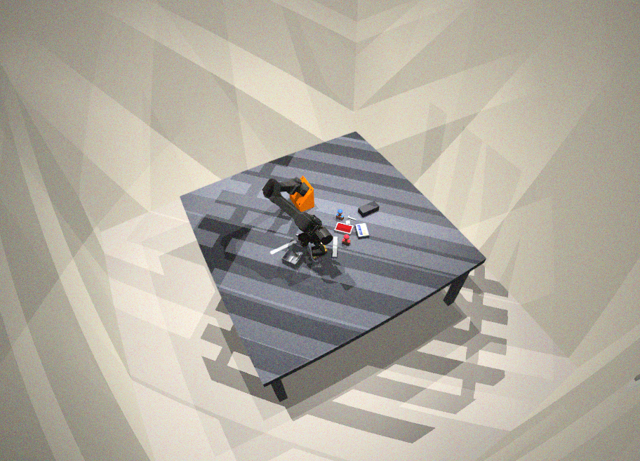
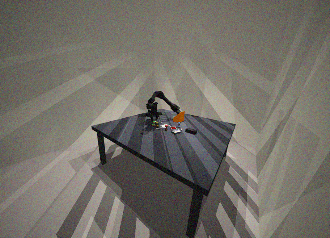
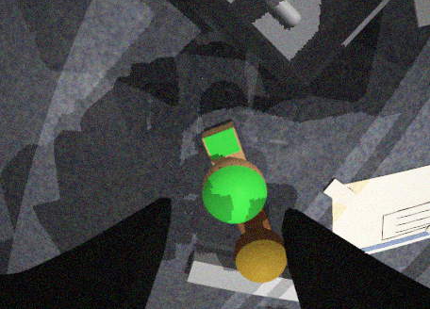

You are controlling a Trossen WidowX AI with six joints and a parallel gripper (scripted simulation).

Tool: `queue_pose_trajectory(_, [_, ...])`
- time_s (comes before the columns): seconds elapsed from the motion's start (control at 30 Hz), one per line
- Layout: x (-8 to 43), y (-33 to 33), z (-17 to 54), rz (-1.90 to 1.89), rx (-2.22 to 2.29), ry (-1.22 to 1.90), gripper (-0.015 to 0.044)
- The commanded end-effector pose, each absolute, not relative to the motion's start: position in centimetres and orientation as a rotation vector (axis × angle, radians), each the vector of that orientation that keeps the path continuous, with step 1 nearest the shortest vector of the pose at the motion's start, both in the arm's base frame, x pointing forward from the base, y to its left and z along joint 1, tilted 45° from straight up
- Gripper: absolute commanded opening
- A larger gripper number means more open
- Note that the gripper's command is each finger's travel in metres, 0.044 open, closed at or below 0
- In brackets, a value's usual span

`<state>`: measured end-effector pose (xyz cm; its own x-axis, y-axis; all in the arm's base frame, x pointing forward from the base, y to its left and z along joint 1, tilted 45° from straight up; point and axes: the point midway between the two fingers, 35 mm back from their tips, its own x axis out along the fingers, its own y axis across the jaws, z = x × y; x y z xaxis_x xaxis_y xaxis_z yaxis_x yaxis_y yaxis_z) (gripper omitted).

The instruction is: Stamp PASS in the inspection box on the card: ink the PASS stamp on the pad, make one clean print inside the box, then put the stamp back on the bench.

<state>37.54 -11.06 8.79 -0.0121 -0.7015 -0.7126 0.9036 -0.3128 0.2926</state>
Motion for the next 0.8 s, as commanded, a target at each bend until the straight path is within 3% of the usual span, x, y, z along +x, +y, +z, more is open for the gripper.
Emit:
queue_pose_trajectory(0.0, [37.4, -11.7, 8.3, -1.646, 0.946, 0.293, 0.0223])
queue_pose_trajectory(0.77, [37.1, -14.3, 5.8, -1.647, 0.943, 0.29, 0.0223])
